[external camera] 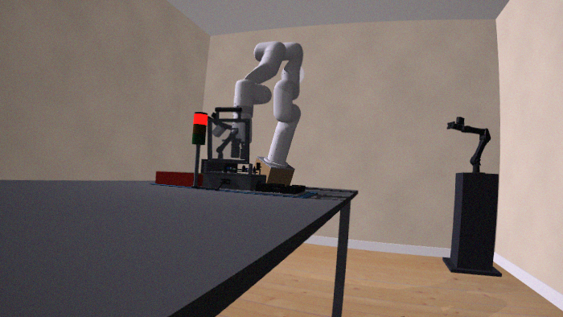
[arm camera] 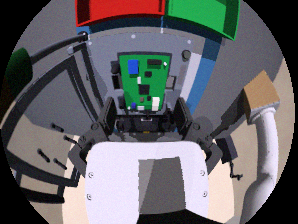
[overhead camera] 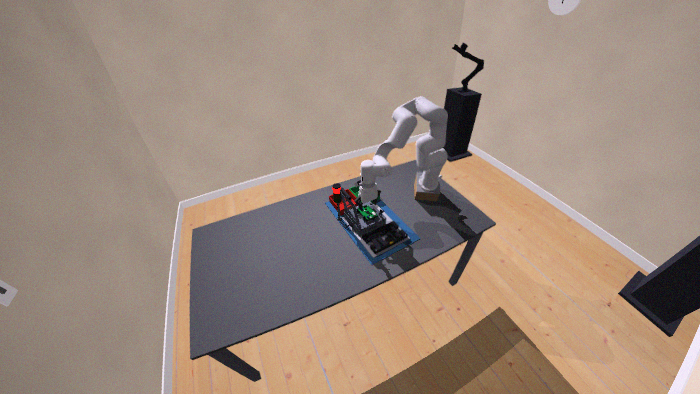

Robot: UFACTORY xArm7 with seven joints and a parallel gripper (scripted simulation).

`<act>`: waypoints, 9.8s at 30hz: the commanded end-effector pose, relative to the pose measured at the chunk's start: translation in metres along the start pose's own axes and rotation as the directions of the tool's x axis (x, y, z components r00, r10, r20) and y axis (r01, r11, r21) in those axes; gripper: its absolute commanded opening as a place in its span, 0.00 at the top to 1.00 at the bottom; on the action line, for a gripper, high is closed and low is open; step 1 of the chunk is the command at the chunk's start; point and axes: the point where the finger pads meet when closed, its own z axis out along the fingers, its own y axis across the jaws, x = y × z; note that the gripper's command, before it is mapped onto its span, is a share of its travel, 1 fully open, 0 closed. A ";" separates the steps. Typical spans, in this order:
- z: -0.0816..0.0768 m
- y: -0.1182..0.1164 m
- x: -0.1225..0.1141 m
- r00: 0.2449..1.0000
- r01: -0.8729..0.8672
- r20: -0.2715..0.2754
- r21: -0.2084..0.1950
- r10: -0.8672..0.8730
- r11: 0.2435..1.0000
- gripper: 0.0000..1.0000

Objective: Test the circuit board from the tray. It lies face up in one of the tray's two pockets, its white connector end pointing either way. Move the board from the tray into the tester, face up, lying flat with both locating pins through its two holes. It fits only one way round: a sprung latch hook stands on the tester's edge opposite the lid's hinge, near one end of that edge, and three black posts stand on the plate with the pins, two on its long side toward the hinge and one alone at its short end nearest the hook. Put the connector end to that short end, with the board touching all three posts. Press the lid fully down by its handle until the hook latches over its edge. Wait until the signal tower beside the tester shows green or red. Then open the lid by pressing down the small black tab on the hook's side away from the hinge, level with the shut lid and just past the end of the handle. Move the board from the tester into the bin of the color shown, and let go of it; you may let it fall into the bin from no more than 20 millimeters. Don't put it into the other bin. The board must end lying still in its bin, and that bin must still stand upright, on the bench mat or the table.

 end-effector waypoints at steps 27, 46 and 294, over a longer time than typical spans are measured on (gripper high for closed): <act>0.041 -0.003 0.001 1.000 0.000 0.001 -0.001 0.000 1.000 0.05; 0.041 -0.003 0.001 1.000 0.000 0.001 -0.001 0.000 1.000 0.11; -0.014 -0.037 0.149 1.000 0.000 0.001 -0.001 0.000 1.000 0.21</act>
